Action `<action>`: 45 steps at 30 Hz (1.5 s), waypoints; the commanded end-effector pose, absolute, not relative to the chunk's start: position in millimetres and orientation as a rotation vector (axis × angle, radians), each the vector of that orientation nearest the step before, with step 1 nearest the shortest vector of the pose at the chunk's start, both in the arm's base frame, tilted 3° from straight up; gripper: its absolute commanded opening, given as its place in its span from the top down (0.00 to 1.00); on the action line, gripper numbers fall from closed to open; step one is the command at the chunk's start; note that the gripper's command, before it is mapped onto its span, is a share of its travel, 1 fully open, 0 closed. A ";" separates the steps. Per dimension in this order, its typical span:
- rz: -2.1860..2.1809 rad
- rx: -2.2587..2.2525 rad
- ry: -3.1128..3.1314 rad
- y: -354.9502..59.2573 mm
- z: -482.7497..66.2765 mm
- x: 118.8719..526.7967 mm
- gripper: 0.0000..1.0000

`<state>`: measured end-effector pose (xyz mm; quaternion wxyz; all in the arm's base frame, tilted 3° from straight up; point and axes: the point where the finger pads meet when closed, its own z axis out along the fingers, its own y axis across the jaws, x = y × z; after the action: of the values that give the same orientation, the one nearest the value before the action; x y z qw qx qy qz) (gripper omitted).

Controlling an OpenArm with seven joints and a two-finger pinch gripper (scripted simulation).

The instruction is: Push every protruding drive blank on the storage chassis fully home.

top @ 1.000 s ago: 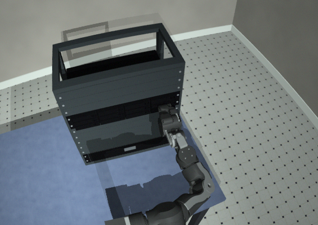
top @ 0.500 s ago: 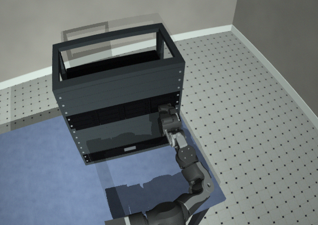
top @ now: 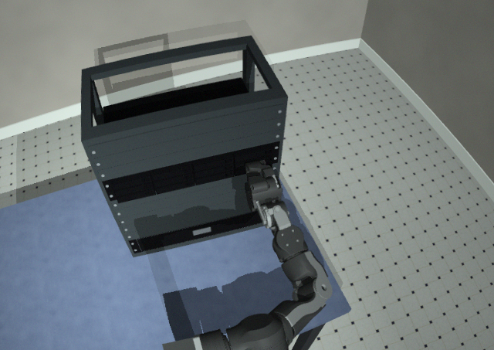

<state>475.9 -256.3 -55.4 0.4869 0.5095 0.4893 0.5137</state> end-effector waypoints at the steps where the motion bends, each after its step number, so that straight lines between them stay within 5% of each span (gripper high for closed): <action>1: 1.252 1.235 1.193 -254.6 -53.9 477.3 1.00; 45: 1.257 1.229 1.194 -251.6 -51.5 480.3 1.00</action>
<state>480.0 -256.2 -55.2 0.4872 0.5107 0.4899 0.5116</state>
